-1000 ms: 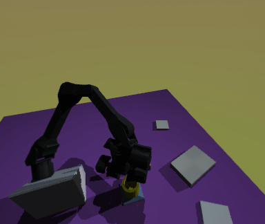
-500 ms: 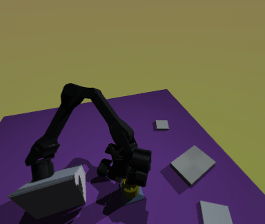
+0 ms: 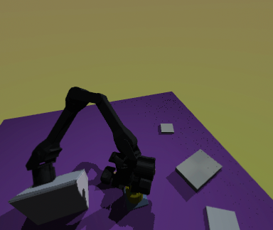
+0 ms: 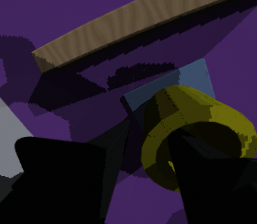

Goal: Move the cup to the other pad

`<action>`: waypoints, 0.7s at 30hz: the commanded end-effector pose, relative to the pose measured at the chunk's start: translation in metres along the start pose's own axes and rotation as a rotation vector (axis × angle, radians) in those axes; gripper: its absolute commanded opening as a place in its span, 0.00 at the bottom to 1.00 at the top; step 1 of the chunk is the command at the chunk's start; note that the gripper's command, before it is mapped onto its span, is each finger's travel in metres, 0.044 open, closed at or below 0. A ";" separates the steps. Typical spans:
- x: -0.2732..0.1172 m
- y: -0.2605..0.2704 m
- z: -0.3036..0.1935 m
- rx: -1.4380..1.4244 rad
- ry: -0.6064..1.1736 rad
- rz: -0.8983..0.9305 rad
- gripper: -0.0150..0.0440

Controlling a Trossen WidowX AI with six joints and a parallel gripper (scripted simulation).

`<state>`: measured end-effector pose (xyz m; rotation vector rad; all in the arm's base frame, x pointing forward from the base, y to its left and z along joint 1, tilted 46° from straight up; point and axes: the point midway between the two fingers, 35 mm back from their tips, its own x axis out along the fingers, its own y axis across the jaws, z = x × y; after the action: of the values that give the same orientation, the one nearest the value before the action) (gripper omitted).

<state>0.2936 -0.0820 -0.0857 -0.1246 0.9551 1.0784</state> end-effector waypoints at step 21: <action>0.001 0.000 0.000 0.001 0.000 0.001 0.31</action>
<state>0.2931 -0.0816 -0.0863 -0.1228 0.9559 1.0785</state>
